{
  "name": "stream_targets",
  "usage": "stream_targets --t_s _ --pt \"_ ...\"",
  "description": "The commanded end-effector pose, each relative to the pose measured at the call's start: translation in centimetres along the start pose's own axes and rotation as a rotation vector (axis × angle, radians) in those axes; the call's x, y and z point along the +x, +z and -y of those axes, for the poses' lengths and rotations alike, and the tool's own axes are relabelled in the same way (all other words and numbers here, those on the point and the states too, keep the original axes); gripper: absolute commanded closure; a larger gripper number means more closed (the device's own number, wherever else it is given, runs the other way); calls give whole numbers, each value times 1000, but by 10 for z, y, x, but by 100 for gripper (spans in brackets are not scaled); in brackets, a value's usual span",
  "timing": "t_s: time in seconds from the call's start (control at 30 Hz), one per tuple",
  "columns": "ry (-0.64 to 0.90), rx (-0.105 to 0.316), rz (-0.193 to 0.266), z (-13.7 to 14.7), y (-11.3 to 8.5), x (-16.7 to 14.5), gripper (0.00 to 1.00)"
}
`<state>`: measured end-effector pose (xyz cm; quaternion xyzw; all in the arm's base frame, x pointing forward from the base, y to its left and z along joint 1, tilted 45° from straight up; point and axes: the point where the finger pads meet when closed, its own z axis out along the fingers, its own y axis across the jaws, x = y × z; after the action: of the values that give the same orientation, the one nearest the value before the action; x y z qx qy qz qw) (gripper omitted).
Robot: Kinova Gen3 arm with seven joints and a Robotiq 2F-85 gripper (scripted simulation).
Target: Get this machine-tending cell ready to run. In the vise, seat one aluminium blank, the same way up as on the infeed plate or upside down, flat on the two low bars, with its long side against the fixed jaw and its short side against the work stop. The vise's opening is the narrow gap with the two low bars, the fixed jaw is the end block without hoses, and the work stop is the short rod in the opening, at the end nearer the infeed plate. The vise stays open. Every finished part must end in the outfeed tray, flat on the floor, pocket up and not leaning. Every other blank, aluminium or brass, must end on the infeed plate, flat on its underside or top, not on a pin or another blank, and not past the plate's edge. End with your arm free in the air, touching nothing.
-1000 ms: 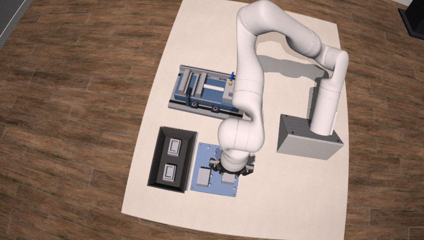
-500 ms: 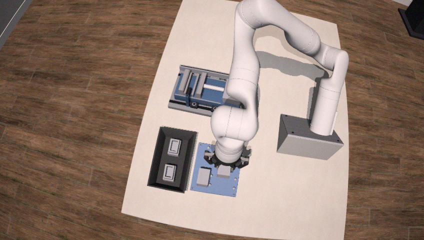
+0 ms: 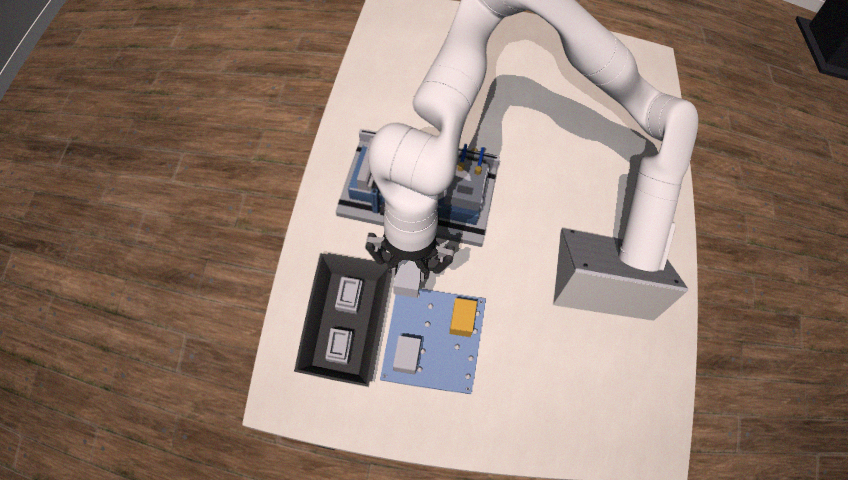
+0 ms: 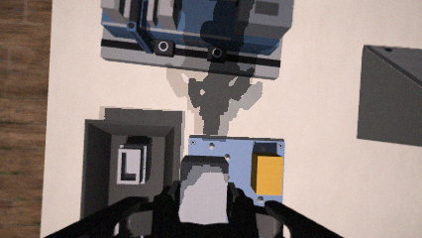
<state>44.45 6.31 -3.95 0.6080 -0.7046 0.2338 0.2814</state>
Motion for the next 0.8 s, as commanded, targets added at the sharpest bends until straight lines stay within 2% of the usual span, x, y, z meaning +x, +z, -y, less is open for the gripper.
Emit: stream_targets --t_s 0.0,0.03,0.33,0.5,0.57,0.6,0.77 --pt "12 4 -2 15 -3 21 100" --pt "14 6 -2 26 -4 40 100" --pt "28 7 -5 57 -4 105 100" --pt "36 5 -14 70 -3 145 100" --pt "36 5 -14 70 -3 145 100" --pt "39 6 -21 76 -2 166 100" --pt "46 5 -35 85 0 205 100"
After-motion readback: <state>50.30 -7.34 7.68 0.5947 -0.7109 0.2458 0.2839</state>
